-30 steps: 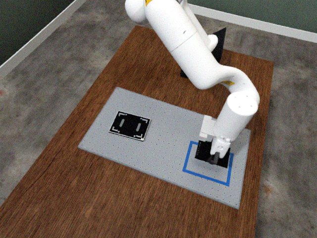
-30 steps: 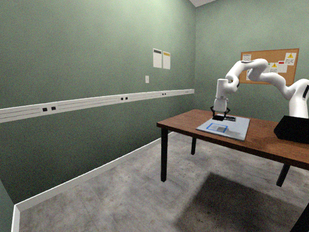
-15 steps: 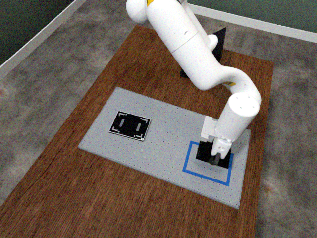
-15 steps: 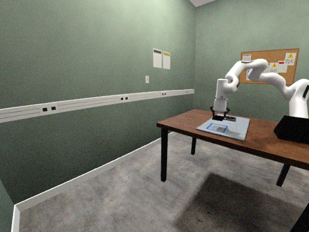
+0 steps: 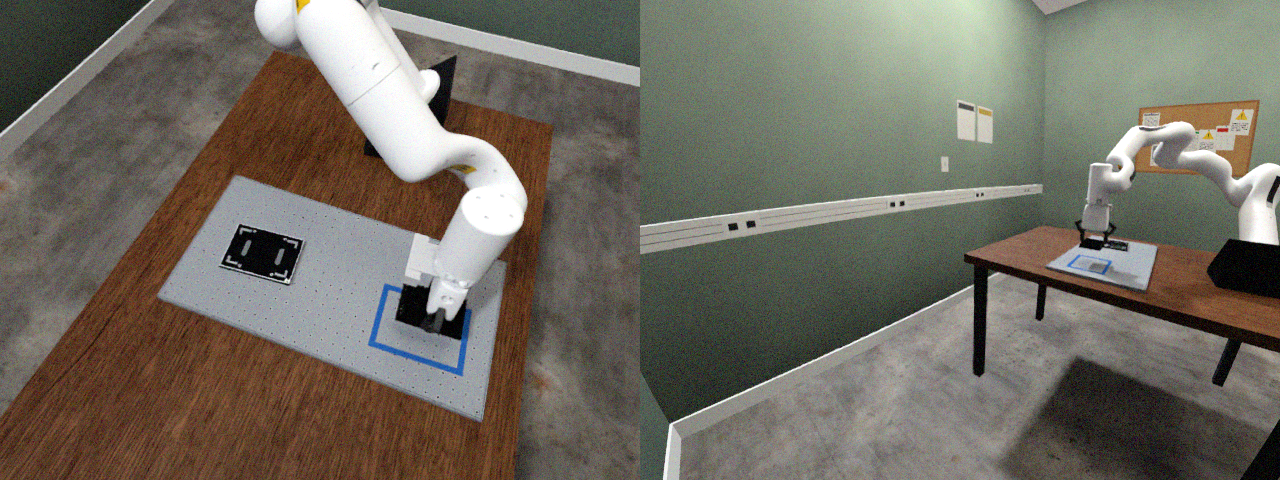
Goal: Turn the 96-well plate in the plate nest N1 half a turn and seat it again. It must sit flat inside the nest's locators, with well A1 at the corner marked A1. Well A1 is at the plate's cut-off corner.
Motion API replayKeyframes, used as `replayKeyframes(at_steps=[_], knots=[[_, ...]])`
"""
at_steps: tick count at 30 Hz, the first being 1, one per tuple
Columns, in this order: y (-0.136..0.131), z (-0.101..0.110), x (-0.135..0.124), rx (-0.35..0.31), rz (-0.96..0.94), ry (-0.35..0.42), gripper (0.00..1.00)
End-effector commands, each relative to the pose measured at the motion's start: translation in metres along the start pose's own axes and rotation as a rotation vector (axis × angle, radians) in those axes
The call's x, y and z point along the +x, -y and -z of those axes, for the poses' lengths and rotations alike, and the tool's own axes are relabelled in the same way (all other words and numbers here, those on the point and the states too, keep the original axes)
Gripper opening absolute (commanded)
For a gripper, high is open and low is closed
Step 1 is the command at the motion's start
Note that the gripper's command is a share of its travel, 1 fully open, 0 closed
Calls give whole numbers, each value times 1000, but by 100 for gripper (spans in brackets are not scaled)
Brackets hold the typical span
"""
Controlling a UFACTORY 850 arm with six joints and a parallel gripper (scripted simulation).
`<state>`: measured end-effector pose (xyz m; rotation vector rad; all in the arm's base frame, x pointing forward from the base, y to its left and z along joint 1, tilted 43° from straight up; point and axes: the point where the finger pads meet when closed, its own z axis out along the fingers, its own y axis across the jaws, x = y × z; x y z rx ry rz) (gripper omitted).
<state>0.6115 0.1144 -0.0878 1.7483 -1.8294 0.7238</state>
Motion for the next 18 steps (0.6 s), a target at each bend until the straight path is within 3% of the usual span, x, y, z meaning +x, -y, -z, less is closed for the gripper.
replayKeyframes(at_steps=[1,18], knots=[[1,1,0,2,-1,1,0],[1,-16,0,1,-1,1,0]])
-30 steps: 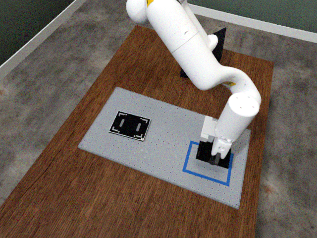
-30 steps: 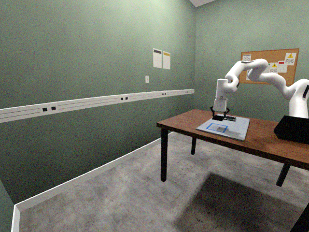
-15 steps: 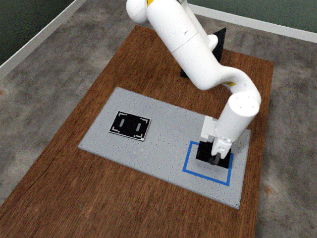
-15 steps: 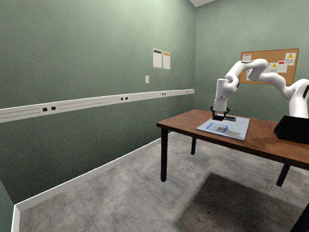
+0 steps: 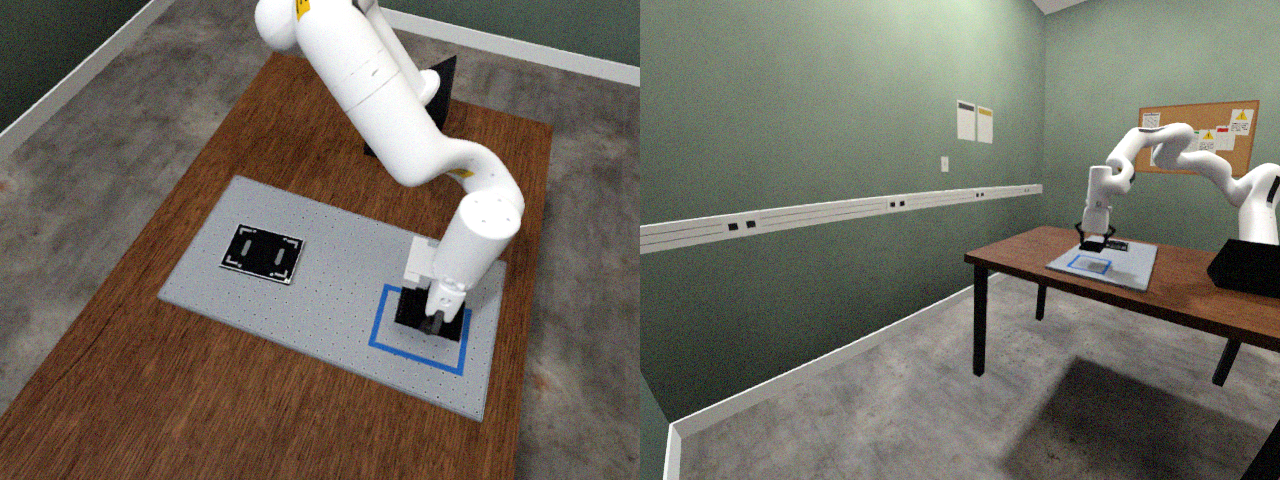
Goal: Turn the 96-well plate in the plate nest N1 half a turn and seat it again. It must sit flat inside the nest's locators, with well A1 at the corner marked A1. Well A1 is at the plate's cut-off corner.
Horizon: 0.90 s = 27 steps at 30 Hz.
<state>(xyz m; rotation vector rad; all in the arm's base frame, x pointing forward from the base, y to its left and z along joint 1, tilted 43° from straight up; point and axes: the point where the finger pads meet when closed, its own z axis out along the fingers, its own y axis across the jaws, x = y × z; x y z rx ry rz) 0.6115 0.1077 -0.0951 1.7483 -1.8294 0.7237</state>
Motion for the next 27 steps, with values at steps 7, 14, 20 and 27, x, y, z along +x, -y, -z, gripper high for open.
replayKeyframes(at_steps=[7,14,20,27], knots=[[1,-17,0,2,-1,1,0],[1,-26,0,2,-1,1,0],[1,-36,0,2,-1,1,0],[1,-46,0,2,-1,1,0]])
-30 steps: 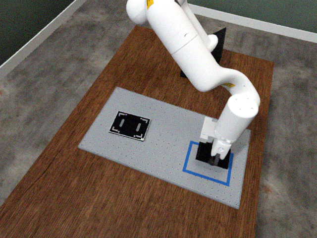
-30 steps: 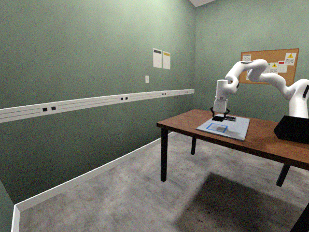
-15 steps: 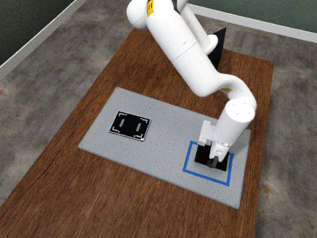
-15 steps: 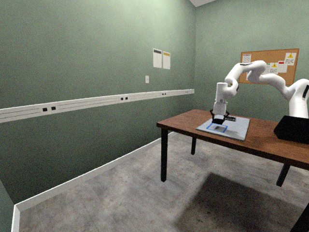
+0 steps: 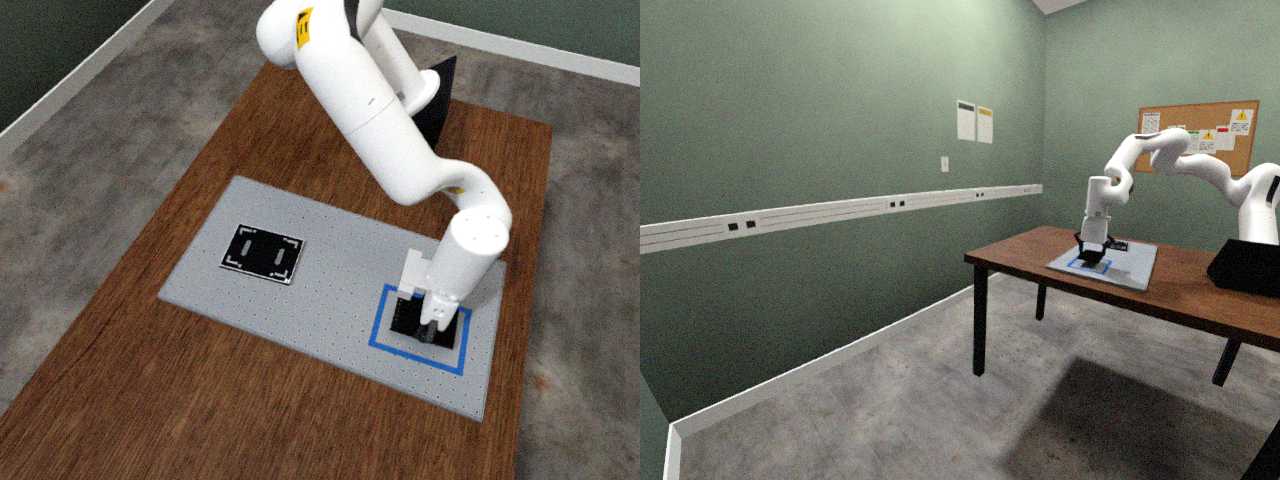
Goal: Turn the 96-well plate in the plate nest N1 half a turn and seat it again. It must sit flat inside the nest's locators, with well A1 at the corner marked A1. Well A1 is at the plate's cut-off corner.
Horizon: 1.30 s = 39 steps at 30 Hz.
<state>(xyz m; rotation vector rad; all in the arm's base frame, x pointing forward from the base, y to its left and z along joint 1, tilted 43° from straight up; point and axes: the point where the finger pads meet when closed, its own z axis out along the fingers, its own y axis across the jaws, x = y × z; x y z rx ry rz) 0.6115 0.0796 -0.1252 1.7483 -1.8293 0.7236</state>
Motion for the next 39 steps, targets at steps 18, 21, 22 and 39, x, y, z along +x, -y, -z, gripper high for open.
replayKeyframes(at_steps=[18,21,22,39], knots=[[1,-16,0,2,-1,1,0],[1,-16,0,2,-1,1,0],[1,-16,0,2,-1,1,0],[1,-17,0,2,-1,1,0]])
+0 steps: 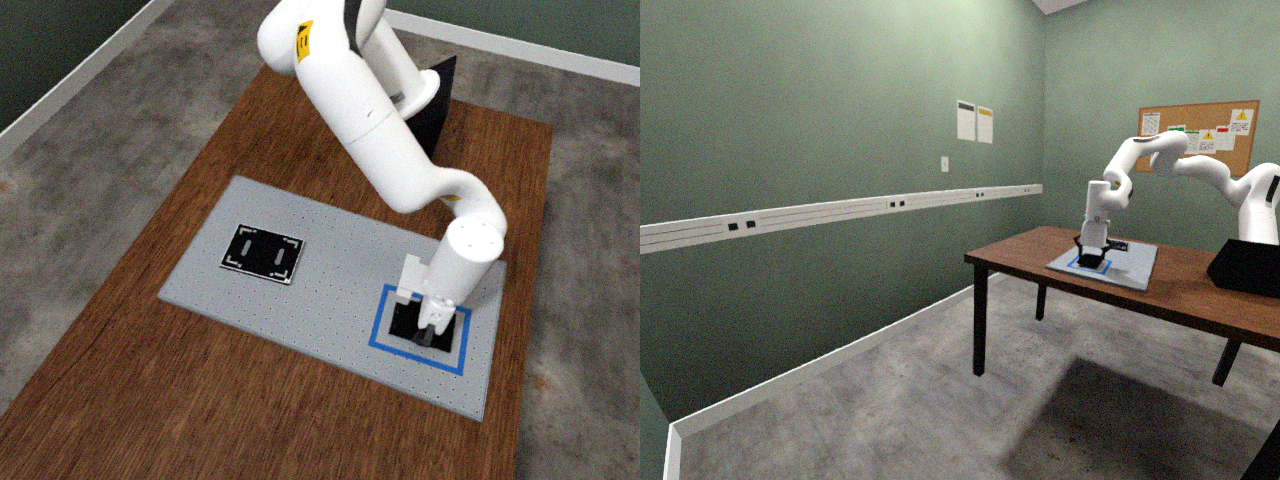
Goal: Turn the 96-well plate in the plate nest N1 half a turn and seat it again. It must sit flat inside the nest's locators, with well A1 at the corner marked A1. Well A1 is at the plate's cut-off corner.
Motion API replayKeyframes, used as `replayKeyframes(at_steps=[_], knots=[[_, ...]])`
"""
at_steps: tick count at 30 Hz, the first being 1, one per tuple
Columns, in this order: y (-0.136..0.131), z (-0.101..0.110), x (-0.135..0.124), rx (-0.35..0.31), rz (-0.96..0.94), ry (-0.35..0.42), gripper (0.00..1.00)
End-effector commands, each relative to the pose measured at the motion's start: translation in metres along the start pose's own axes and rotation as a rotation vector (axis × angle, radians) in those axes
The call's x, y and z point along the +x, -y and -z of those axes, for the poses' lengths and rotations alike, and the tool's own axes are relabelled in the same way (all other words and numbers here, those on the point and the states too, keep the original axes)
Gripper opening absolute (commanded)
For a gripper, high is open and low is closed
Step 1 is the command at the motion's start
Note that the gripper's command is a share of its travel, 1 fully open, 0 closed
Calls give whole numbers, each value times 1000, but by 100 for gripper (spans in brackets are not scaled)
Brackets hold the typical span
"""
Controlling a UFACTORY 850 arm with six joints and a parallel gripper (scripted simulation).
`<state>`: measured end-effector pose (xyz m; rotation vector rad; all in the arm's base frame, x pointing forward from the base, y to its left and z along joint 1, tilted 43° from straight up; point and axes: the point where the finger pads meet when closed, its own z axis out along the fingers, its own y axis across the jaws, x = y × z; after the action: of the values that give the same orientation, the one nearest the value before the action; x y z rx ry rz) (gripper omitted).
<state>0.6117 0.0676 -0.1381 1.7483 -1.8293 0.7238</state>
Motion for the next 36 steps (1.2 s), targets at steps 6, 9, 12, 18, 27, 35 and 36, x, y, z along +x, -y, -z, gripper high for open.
replayKeyframes(at_steps=[6,9,12,18,27,35,36], knots=[[1,-1,0,2,-1,1,0],[1,-1,0,2,-1,1,0],[1,-1,0,2,-1,1,0],[1,-2,0,2,-1,1,0],[1,-4,0,2,-1,1,0],[1,-5,0,2,-1,1,0],[1,-5,0,2,-1,1,0]])
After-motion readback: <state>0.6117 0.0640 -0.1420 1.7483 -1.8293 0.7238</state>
